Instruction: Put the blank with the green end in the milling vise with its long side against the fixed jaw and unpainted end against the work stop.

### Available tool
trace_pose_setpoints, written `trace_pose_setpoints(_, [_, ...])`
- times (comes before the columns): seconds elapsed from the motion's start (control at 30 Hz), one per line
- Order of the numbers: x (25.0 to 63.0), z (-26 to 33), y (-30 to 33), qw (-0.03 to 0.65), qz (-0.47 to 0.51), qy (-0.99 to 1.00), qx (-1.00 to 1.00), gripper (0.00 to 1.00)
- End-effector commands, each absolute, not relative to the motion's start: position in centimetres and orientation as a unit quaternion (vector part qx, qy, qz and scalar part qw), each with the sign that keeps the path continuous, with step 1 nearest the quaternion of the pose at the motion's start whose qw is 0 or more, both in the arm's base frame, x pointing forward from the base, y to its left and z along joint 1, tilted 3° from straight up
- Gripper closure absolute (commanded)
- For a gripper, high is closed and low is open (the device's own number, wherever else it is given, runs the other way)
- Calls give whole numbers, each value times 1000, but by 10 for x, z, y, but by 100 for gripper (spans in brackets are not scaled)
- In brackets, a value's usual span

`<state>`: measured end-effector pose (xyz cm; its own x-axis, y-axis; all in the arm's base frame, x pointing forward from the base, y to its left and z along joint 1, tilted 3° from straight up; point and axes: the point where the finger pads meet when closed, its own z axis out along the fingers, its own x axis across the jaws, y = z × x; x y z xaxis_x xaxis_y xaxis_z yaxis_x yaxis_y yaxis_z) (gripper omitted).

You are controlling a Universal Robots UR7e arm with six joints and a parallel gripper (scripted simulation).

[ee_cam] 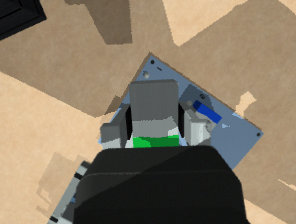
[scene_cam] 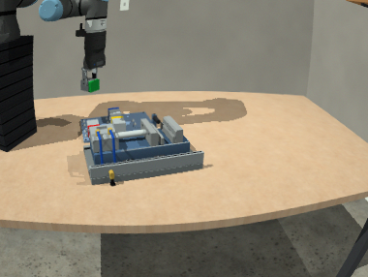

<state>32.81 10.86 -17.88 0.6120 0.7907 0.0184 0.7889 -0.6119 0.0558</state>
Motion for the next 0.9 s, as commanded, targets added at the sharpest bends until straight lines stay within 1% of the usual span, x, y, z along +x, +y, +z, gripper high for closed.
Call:
trace_pose_setpoints(0.0, [328,-179,109,22,21,435,900,100])
trace_pose_setpoints(0.17, [328,-179,109,19,23,333,942,100])
trace_pose_setpoints(0.57, [328,-179,109,19,23,333,942,100])
trace_pose_setpoints(0.73, [328,-179,109,17,25,227,974,100])
trace_pose_setpoints(0.87, [328,-179,109,17,25,227,974,100])
